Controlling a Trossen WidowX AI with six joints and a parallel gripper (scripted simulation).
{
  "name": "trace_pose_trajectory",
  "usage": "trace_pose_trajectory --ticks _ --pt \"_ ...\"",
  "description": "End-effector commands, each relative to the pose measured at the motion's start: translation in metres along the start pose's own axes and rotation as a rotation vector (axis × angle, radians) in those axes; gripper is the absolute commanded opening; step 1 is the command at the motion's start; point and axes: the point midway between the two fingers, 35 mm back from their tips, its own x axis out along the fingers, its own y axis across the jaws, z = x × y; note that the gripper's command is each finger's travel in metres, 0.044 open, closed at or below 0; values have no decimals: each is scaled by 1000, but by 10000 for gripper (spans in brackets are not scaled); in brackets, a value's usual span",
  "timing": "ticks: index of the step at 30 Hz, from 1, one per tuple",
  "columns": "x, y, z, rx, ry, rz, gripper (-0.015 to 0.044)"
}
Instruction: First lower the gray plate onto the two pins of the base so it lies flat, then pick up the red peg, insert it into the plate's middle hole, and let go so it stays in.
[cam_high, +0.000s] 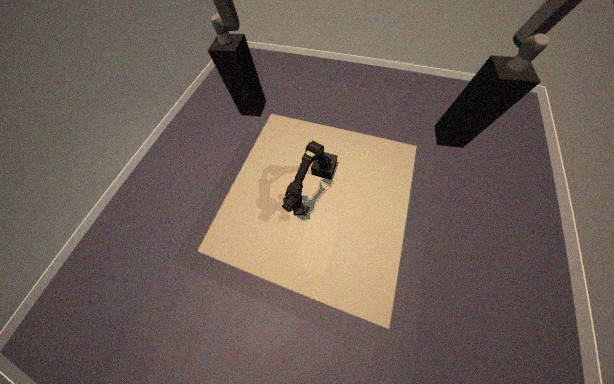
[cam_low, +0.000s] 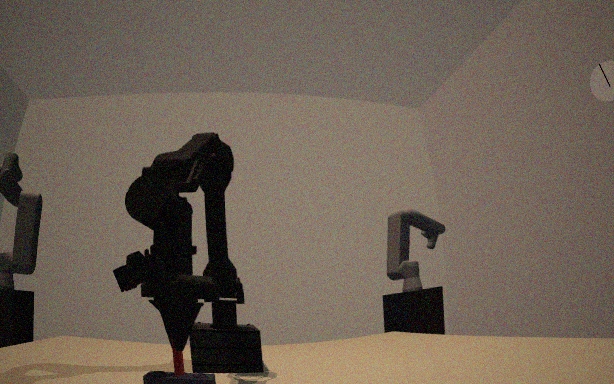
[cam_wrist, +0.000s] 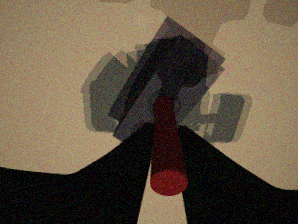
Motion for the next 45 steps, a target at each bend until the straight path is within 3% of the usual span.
trace_pose_trajectory --ticks 1,6,12,45 --pt "0 0 0 0 -1 1 0" --pt "0 0 0 0 -1 1 0" --pt "0 0 0 0 -1 1 150" --pt "-7 -4 -1 1 4 -1 150"
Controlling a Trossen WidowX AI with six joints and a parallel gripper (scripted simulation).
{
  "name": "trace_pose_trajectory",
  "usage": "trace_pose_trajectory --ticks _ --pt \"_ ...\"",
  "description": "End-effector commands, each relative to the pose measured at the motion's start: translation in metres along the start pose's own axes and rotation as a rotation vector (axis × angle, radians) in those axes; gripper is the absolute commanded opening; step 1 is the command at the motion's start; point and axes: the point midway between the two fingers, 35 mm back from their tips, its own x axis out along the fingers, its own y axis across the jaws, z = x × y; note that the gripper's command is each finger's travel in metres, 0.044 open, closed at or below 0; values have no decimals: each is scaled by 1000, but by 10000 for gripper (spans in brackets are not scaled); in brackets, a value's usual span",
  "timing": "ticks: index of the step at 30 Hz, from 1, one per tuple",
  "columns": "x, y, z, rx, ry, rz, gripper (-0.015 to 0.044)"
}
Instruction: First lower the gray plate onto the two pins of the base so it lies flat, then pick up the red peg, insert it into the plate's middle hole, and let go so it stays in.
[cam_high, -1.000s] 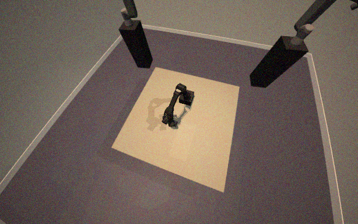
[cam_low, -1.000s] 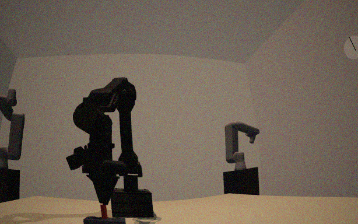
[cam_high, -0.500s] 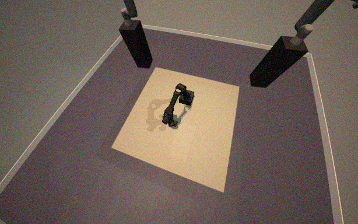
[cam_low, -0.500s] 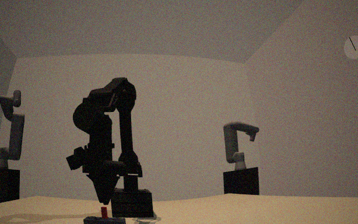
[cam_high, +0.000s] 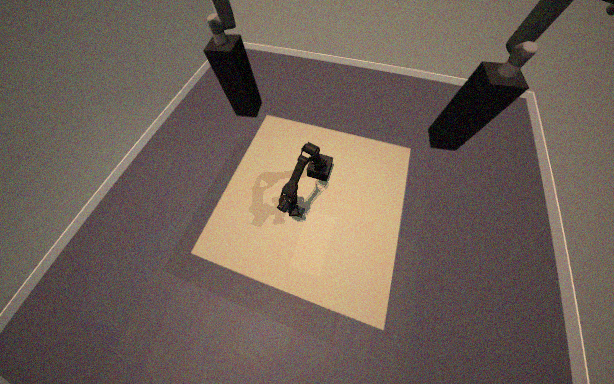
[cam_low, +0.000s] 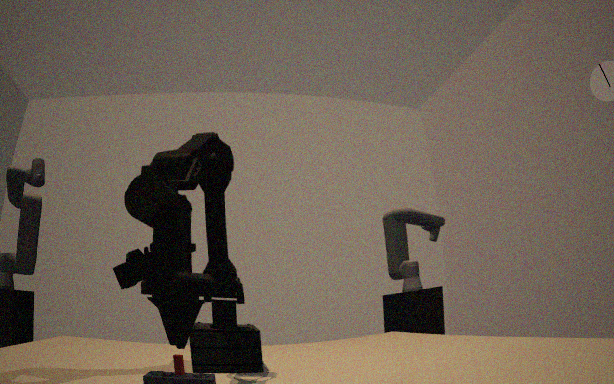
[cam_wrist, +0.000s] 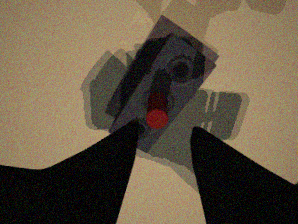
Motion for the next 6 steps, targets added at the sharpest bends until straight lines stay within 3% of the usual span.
trace_pose_trajectory --ticks 1,6 --pt "-4 0 0 -3 -2 7 150" --pt "-5 -1 0 -3 -2 7 150"
